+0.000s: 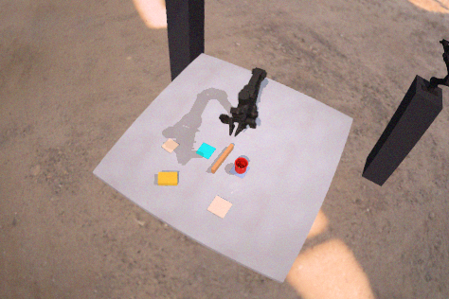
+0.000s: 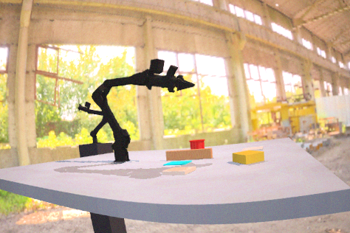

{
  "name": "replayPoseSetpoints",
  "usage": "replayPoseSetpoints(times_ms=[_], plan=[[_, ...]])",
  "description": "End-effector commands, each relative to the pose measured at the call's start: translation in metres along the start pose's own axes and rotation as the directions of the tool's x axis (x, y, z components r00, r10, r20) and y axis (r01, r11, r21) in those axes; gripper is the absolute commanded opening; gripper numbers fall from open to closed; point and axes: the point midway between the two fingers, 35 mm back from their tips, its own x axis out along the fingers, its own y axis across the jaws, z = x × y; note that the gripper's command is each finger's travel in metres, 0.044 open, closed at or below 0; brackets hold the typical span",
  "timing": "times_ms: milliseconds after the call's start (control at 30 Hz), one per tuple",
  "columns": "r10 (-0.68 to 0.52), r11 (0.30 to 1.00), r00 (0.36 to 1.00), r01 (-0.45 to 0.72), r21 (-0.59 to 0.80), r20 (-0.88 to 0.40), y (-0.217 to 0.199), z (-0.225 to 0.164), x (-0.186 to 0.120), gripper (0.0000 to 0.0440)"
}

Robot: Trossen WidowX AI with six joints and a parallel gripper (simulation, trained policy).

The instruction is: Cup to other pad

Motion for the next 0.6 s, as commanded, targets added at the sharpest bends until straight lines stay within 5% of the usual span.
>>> replayPoseSetpoints(times_ms=[0,567], plan=[[0.002,0.999,1.000,-0.001,0.034,-0.031,0.005,0.000,0.004,0.0115],[0.000,0.971,0.971,0.057,0.231,-0.237,0.026,-0.008,0.024,0.0131]])
